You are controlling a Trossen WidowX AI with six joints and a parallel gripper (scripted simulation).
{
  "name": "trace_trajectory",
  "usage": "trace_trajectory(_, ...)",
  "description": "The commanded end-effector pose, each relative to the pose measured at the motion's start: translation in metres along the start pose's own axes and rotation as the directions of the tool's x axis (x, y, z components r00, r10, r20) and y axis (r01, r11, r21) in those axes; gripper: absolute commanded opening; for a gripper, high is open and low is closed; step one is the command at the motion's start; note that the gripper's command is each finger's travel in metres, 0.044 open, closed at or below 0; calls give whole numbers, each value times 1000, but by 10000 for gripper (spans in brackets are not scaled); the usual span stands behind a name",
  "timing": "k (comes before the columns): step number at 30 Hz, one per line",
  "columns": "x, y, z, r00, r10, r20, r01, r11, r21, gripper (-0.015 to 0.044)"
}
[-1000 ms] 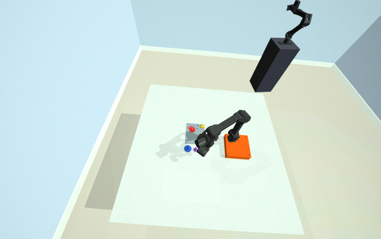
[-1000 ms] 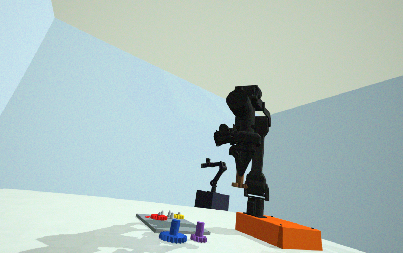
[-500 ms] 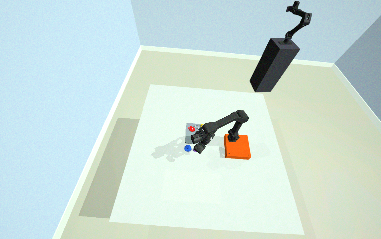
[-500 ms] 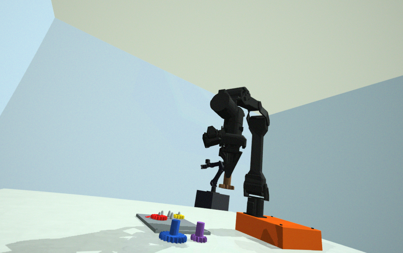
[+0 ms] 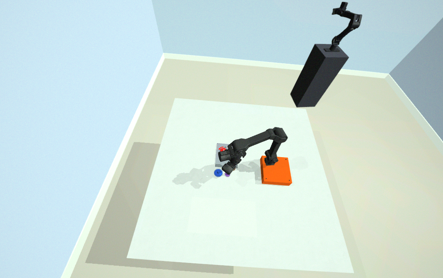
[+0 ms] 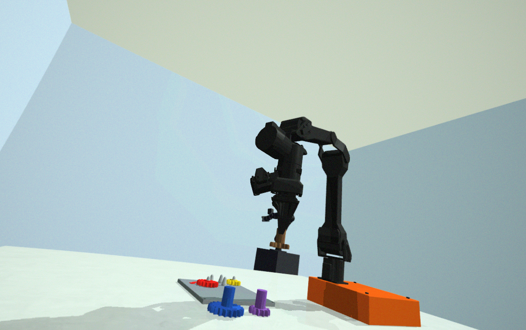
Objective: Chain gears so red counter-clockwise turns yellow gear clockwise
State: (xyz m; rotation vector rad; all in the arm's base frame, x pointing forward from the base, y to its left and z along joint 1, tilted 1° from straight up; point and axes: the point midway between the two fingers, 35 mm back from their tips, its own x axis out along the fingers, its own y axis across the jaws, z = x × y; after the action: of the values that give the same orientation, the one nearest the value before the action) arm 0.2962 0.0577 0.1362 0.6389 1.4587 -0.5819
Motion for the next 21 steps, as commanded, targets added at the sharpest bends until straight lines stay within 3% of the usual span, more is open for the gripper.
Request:
trace_trajectory(1, 2, -3, 7, 1000, 0, -2, 0, 1000, 4, 0)
trace_trajectory(21, 14, -28, 46, 1000, -13, -4, 13, 999, 32, 0)
